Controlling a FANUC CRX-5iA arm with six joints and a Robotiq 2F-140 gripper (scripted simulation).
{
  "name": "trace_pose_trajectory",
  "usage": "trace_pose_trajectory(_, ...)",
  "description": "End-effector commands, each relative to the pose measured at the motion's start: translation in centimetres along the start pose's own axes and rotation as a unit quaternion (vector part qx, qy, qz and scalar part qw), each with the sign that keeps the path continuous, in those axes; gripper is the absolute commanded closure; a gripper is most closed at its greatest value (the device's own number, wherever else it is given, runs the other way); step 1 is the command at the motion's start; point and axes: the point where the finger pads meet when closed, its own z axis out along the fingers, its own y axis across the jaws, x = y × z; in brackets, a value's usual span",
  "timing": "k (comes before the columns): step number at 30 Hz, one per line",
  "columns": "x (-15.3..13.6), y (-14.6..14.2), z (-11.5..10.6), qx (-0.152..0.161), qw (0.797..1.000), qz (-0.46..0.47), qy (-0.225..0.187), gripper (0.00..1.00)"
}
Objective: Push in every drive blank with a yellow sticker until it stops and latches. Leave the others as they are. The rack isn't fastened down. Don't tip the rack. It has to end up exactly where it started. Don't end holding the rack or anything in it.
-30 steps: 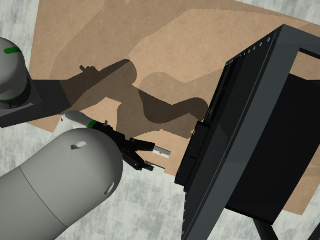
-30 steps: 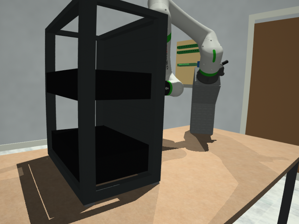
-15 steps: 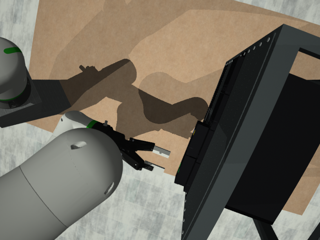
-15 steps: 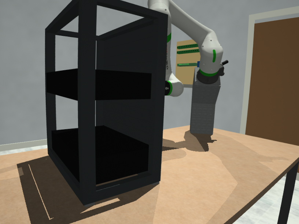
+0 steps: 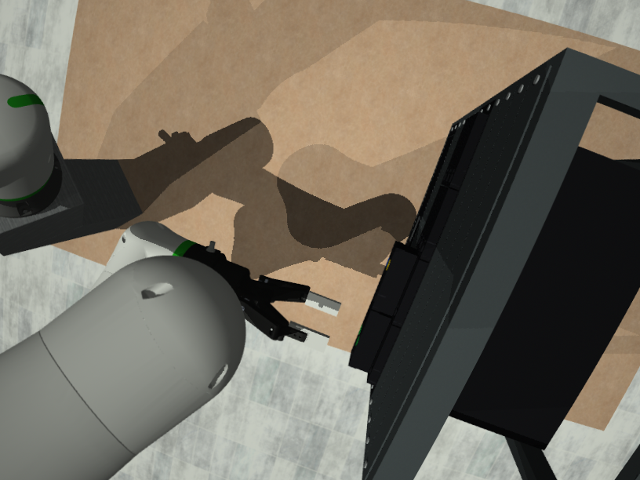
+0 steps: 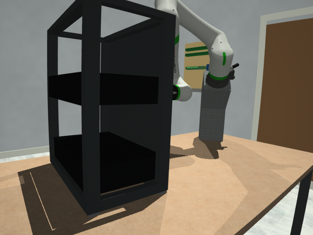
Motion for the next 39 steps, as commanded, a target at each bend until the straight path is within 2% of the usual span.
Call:
trace_pose_trajectory(1, 0.01, -0.01, 0.00, 0.000, 1.000, 0.000, 0.000, 0.00)
trace_pose_trajectory(23, 0.01, -0.01, 0.00, 0.000, 1.000, 0.000, 0.000, 0.00)
trace_pose_trajectory(24, 0.01, -0.01, 0.00, 0.000, 1.000, 0.000, 0.000, 1.00)
trace_pose_trajectory(39, 0.01, -0.01, 0.00, 0.000, 1.000, 0.000, 0.000, 1.00)
